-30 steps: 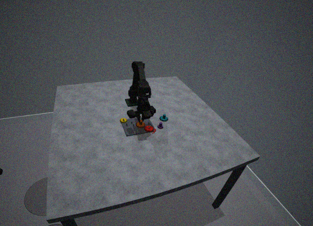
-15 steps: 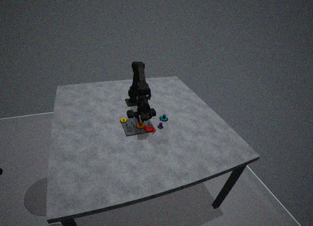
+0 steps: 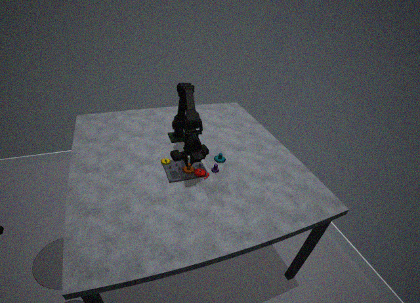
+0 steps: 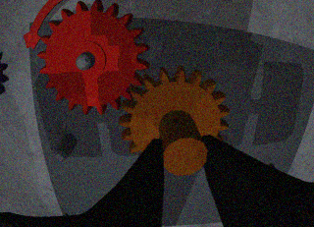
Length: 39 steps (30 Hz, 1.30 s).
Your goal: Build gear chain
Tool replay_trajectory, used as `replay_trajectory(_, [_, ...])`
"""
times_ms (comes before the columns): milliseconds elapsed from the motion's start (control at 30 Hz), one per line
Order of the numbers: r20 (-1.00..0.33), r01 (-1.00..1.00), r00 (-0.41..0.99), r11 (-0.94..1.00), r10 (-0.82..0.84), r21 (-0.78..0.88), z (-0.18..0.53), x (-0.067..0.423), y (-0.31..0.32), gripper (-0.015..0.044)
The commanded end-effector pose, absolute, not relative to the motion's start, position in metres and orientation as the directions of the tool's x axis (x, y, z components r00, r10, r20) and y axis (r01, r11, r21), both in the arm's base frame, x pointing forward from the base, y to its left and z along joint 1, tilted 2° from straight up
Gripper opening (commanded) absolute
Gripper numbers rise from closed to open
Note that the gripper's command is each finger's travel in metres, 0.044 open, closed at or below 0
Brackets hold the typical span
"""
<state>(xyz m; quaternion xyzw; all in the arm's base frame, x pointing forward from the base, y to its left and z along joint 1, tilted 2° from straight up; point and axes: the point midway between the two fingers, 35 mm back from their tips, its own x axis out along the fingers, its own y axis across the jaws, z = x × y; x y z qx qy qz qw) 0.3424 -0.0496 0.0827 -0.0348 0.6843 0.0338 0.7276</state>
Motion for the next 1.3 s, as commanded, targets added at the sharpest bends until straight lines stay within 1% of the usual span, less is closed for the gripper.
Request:
replay_trajectory(0, [-0.998,-0.155,0.062,0.988,0.0,-0.009,0.082,0.342,-0.05,0.0])
replay_trajectory(167, [-0.998,-0.191,0.062,0.981,0.0,-0.012,0.081,0.343,-0.051,0.0])
replay_trajectory(333, [-0.998,-0.141,0.062,0.99,0.0,-0.009,0.082,0.343,-0.05,0.0131])
replay_trajectory(367, [-0.998,-0.121,0.062,0.993,0.0,-0.007,0.083,0.343,-0.05,0.014])
replay_trajectory(433, [-0.998,-0.083,0.062,0.997,0.0,-0.005,0.084,0.343,-0.05,0.014])
replay_trajectory(833, [-0.998,-0.037,0.062,0.999,0.0,-0.002,0.13,0.34,-0.05,0.014])
replay_trajectory(900, [-0.998,-0.093,0.057,0.996,0.002,-0.003,0.121,0.344,-0.04,0.0193])
replay_trajectory(1000, [-0.999,-0.288,0.052,0.958,0.005,-0.01,0.119,0.355,0.003,0.0271])
replay_trajectory(1200, [-0.998,-0.646,0.063,0.763,0.013,-0.031,0.124,0.368,0.084,0.0429])
replay_trajectory(1267, [-0.998,-0.678,0.064,0.734,0.014,-0.033,0.125,0.369,0.093,0.044])
